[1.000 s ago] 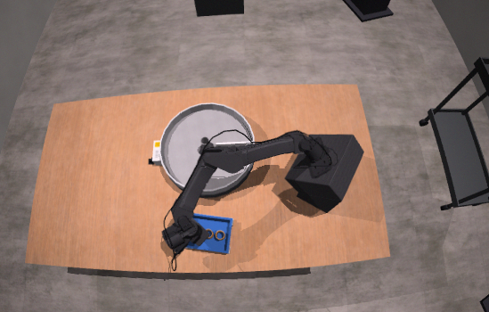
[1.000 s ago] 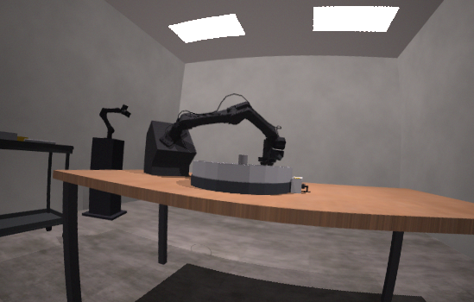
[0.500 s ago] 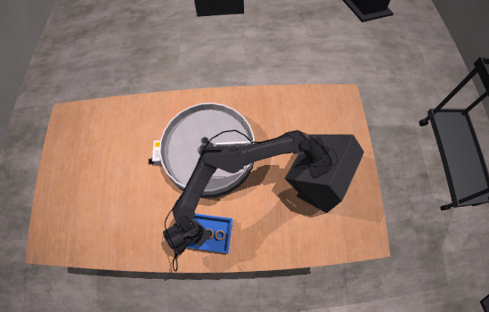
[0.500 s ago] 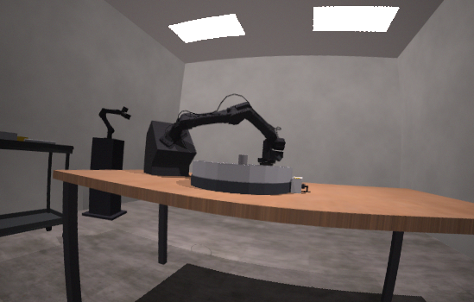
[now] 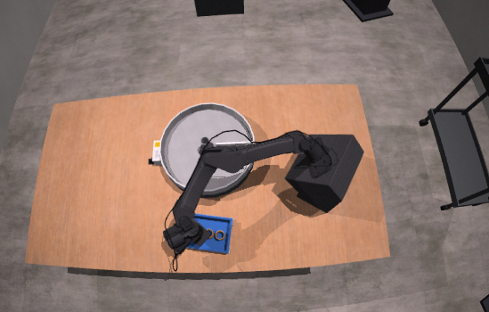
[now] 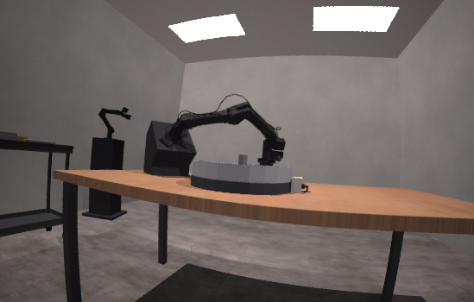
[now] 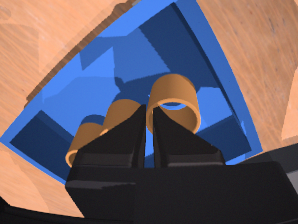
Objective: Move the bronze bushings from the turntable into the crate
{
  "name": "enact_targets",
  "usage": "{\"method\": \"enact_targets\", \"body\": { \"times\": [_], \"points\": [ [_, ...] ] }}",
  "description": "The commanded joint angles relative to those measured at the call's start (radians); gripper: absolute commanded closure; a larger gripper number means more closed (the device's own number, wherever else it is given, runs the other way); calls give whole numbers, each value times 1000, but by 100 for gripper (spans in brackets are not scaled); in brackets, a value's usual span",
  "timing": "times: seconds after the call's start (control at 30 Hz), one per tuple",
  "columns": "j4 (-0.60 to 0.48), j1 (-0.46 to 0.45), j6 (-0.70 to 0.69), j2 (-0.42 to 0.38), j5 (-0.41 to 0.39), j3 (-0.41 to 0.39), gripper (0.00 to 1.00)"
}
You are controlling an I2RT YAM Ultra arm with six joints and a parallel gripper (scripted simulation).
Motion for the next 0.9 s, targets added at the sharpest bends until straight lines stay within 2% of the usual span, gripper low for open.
{"method": "enact_targets", "body": {
  "times": [0.0,0.87],
  "points": [
    [16,30,-5,-38,-4,4,100],
    [-14,27,-11,-32,-8,36,100]
  ]
}}
